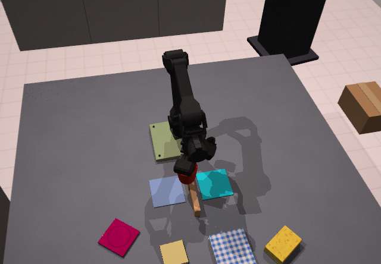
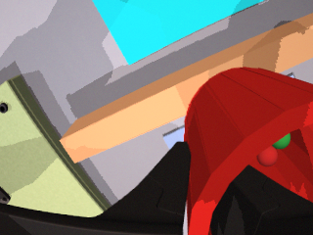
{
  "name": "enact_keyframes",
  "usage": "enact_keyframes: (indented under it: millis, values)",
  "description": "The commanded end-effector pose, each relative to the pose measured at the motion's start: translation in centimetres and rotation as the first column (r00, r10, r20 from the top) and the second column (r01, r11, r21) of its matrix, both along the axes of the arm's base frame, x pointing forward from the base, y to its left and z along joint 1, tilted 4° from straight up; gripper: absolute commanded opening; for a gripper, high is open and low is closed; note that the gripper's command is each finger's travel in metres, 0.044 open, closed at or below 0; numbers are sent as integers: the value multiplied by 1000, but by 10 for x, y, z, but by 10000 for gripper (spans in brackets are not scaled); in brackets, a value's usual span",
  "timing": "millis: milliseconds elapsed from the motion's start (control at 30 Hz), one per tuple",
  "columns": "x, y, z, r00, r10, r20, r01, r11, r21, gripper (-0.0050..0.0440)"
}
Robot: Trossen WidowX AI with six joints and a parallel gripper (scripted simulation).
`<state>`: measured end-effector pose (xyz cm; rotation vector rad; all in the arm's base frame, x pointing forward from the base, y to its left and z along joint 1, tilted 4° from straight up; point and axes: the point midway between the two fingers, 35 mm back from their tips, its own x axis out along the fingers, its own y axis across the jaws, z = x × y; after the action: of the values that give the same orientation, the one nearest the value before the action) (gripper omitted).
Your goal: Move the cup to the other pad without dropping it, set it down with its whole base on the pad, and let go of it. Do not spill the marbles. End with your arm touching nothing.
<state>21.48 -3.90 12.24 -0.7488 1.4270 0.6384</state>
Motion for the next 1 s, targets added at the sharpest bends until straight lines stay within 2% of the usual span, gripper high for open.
enact_keyframes:
  millis: [0, 967]
  values:
    - [1, 4, 0, 1000, -3, -1, 3, 1000, -2, 0]
    - [10, 46, 0, 1000, -4, 0, 4, 1000, -2, 0]
